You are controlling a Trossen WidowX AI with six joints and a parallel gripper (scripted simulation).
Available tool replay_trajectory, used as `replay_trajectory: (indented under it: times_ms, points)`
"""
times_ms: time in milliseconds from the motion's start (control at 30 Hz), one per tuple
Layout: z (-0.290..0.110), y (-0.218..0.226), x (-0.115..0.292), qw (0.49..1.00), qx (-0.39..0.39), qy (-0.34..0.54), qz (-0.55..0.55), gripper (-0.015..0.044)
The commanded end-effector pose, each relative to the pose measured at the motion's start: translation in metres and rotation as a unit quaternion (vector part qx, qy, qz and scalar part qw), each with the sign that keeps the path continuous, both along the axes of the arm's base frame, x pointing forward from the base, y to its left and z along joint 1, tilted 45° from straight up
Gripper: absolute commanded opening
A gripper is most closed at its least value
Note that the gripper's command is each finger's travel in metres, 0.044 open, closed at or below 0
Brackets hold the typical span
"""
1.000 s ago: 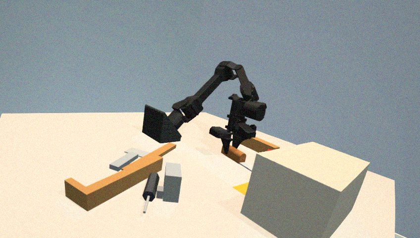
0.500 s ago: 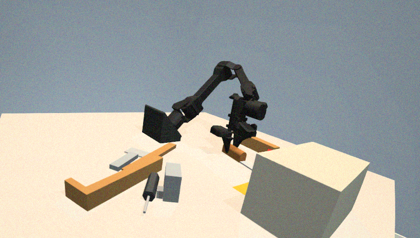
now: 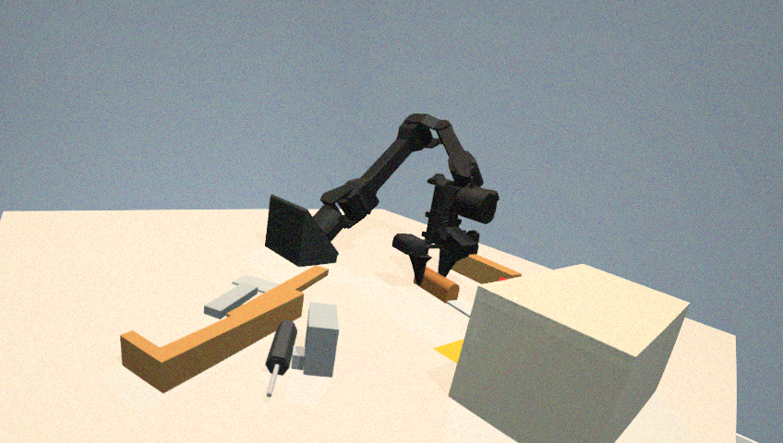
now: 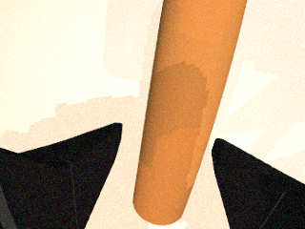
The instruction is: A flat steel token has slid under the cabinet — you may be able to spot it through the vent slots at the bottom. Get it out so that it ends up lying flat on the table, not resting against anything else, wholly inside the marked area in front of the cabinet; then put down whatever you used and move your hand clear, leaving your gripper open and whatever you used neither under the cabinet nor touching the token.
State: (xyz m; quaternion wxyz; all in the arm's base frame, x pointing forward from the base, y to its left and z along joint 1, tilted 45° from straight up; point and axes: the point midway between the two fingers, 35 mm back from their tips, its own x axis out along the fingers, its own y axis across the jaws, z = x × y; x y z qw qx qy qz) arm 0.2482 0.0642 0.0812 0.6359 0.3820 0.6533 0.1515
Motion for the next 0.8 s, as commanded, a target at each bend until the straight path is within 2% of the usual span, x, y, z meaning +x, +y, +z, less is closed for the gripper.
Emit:
replay_trajectory:
  times_ms: [0, 367, 500, 767]
  points:
    - [-0.0004, 0.0004, 0.0001, 1.000, 0.001, 0.000, 0.000, 0.0270]
    - [-0.0029, 0.0029, -0.0016, 1.000, 0.001, 0.000, -0.001, 0.0270]
    - [-0.0016, 0.0011, -0.0001, 1.000, 0.000, -0.002, 0.000, 0.0165]
    - [-0.0016, 0.0011, -0.0001, 1.000, 0.000, -0.002, 0.000, 0.0112]
